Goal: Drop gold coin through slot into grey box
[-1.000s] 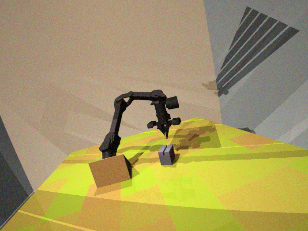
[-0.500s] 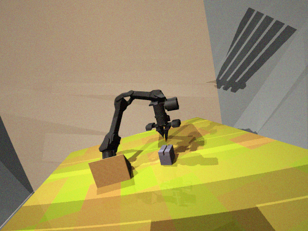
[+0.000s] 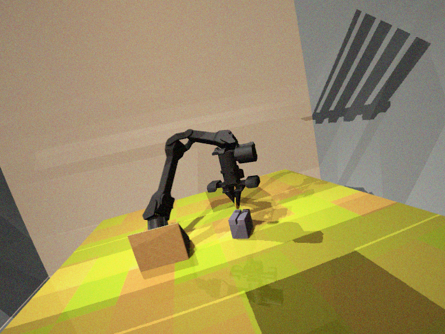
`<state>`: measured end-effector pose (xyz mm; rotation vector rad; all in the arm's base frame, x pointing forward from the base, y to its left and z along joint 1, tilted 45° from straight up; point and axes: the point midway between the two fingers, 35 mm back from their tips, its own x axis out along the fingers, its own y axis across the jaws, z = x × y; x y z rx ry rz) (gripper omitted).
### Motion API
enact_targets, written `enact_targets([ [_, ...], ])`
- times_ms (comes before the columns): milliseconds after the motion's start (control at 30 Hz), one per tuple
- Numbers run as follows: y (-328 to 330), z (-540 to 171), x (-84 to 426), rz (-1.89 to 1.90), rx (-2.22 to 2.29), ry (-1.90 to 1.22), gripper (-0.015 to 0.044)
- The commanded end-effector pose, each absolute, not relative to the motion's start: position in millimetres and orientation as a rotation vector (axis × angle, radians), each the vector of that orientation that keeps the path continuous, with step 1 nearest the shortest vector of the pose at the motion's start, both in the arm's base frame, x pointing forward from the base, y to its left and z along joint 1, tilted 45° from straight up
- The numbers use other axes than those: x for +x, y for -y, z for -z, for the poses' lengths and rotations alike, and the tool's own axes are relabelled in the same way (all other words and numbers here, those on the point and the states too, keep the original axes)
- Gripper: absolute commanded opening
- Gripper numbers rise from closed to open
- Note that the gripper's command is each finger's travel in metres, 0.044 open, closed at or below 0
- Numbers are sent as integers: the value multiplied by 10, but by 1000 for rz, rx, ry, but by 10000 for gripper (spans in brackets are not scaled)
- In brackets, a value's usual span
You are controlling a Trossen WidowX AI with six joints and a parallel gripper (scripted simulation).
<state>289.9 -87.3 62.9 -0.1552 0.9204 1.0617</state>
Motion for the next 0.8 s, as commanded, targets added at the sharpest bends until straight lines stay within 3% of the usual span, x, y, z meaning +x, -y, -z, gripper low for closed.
enact_targets([
  [0, 869, -627, 2899, -1063, -157, -921, 0],
  [767, 885, -564, 2863, -1057, -151, -925, 0],
])
